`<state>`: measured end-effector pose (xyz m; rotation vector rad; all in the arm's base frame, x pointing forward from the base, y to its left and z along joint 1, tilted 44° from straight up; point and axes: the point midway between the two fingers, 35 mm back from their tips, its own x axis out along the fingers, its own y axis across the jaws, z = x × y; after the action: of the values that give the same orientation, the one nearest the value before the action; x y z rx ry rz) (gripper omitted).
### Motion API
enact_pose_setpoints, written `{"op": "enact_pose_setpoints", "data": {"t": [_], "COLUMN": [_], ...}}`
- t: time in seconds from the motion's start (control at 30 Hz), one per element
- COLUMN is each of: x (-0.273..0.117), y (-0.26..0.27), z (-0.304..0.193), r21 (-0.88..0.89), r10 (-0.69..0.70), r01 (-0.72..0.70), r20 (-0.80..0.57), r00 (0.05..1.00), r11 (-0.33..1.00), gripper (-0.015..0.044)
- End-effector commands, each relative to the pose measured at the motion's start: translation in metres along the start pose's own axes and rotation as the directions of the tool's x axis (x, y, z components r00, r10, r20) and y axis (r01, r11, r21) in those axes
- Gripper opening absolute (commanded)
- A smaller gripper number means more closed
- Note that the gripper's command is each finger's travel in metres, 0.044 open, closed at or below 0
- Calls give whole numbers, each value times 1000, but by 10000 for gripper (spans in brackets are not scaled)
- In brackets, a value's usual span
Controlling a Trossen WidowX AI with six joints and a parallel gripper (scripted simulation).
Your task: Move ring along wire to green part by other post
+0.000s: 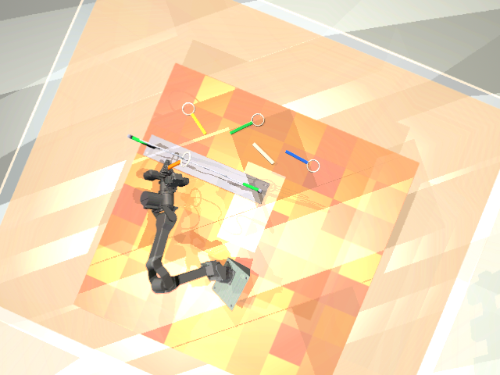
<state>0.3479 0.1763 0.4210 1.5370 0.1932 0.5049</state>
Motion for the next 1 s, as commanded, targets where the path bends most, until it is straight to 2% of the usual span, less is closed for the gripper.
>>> {"op": "enact_pose_setpoints", "data": {"t": [0.0, 0.53, 0.97], "x": [-3, -18, -33], "y": [-16, -70, -99], "z": [0, 15, 33], "r21": [-95, -404, -563], "r10": [-53, -241, -342], "r01": [51, 219, 297], "r20": [-12, -4, 27], "r00": [999, 971, 939], "r11": [994, 888, 771], "gripper": [-150, -150, -150]}}
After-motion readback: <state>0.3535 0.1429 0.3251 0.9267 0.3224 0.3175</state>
